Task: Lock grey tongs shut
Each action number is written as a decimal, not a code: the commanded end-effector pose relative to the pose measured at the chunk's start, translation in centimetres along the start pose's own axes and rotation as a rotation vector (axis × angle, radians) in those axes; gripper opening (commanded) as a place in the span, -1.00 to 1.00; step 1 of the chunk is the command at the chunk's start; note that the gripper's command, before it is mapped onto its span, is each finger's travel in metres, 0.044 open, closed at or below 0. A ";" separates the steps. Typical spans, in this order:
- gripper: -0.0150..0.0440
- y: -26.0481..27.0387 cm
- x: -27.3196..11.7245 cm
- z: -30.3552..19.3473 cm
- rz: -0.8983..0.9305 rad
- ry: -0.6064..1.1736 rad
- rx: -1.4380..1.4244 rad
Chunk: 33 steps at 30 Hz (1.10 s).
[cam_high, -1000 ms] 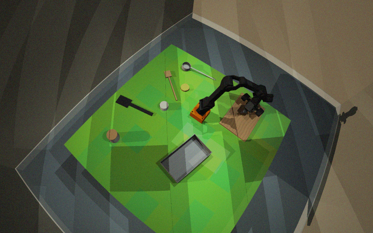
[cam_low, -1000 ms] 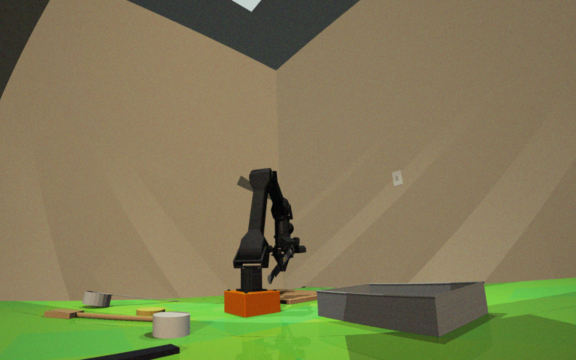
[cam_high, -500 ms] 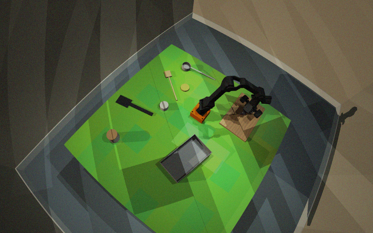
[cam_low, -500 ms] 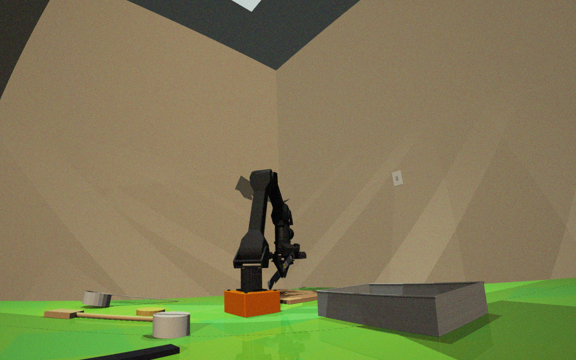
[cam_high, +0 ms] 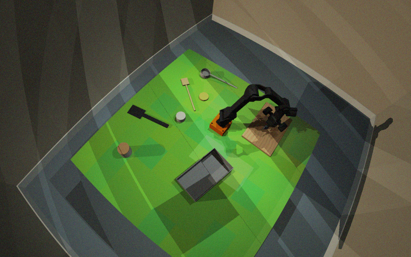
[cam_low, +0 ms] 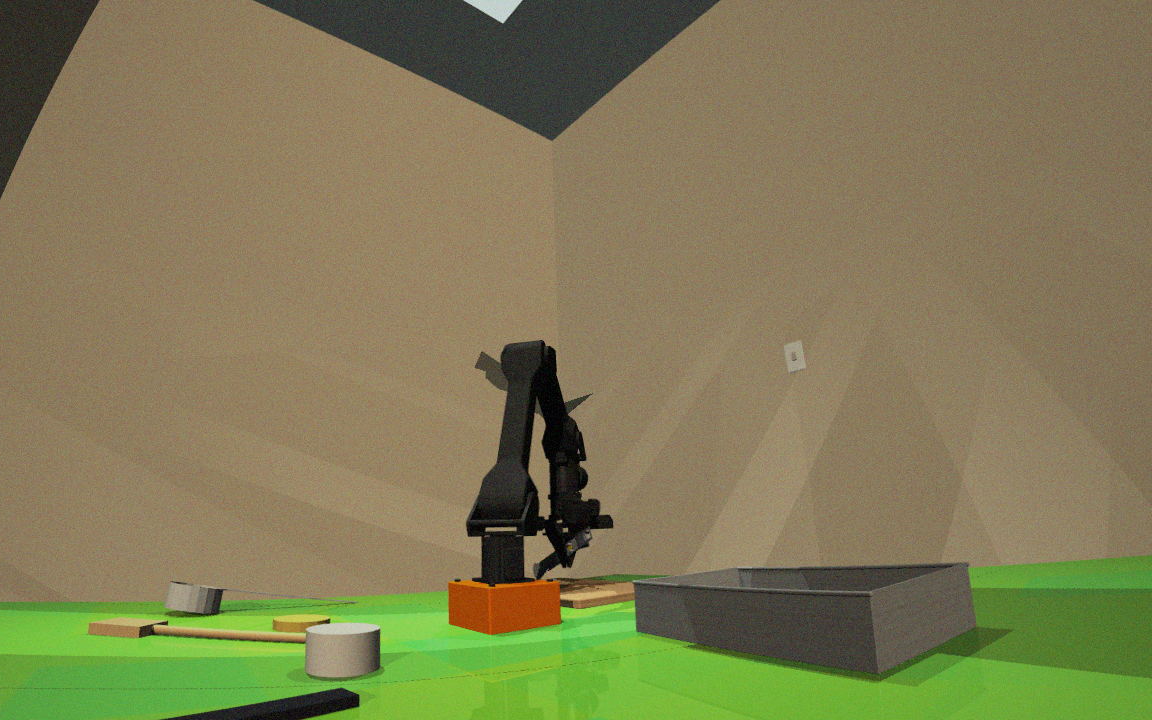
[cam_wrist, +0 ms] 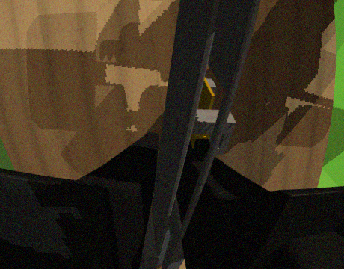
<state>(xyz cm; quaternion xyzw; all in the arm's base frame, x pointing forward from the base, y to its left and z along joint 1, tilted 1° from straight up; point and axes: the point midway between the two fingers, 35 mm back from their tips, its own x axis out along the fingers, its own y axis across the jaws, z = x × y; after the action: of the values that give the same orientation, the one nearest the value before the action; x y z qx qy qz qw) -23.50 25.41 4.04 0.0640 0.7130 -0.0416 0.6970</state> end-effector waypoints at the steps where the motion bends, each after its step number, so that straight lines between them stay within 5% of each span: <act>1: -1.00 0.0 0.7 0.2 0.001 -0.006 0.001; 5: -1.00 0.0 0.7 0.2 0.001 -0.006 0.001; 27: 0.96 -0.1 0.5 0.1 -0.002 -0.003 0.000; 33: 1.00 0.3 0.0 0.6 -0.002 -0.002 0.001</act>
<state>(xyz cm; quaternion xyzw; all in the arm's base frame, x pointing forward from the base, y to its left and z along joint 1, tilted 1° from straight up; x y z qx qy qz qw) -23.36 25.36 3.57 0.0636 0.7119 -0.0429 0.6980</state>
